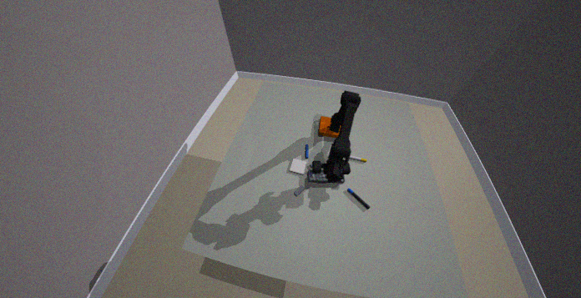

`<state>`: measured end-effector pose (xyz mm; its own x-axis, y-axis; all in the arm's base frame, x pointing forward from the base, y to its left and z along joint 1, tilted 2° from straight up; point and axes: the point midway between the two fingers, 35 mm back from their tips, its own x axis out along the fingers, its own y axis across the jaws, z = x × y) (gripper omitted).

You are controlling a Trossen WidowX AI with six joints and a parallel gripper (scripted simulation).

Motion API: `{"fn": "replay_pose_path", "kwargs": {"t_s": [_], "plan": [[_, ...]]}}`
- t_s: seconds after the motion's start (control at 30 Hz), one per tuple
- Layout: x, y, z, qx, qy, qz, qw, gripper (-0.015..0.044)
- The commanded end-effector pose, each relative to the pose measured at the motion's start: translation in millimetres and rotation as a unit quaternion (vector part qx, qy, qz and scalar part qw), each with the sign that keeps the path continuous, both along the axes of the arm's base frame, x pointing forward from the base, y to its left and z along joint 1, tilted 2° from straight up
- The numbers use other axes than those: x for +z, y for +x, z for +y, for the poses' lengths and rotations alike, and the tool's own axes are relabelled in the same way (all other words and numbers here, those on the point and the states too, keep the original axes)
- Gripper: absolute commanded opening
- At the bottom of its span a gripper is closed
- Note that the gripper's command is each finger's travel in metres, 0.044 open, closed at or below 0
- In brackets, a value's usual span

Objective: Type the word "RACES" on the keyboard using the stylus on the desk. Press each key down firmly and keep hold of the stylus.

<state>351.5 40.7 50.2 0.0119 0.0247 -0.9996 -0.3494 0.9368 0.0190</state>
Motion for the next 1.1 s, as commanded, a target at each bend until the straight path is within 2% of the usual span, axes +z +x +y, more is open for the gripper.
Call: {"fn": "replay_pose_path", "kwargs": {"t_s": [0.0, 0.23, 0.63, 0.8, 1.07], "plan": [[-1.1, 1.1, -2.5, 0.003, -0.001, 0.002, 1.000, 0.0000], [-1.7, 23.8, -62.9, 0.003, -0.004, 0.001, 1.000, 0.0000], [-1.6, 22.3, -62.2, 0.003, -0.003, 0.001, 1.000, 0.0000], [-2.3, -12.1, -49.3, 0.003, -0.003, 0.002, 1.000, 0.0000], [-2.4, -13.7, -48.8, 0.003, -0.003, 0.002, 1.000, 0.0000]]}}
